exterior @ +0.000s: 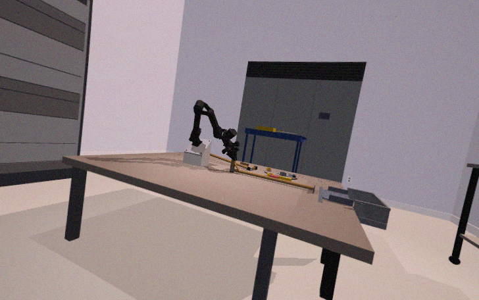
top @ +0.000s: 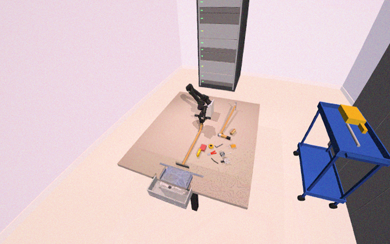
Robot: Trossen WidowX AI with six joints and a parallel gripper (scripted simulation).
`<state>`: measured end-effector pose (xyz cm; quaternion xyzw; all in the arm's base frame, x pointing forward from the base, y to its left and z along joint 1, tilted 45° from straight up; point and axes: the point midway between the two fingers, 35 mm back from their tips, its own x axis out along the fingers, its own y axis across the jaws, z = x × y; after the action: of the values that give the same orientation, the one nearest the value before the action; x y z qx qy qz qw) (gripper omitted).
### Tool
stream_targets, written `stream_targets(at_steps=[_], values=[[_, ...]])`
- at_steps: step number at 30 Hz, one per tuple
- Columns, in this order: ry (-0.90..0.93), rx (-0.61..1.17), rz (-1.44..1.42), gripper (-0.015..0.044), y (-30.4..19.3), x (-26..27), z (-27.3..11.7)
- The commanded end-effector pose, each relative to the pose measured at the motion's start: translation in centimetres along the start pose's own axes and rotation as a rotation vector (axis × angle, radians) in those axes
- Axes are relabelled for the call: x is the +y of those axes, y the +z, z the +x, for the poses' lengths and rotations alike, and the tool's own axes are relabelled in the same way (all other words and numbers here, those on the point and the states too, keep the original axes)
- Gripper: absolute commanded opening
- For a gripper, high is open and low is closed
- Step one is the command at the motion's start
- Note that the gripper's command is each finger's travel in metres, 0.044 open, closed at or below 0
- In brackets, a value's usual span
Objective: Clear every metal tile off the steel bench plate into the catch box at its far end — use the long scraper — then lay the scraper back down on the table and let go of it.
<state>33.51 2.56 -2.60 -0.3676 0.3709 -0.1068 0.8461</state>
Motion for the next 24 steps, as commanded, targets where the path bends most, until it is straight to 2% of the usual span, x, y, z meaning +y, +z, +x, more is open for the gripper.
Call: stream_targets(at_steps=[1,24], values=[[0.0,0.0,0.0,0.0,0.01,0.0,0.0],[-0.002,0.005,0.006,0.0,-0.1,-0.27,-0.36]])
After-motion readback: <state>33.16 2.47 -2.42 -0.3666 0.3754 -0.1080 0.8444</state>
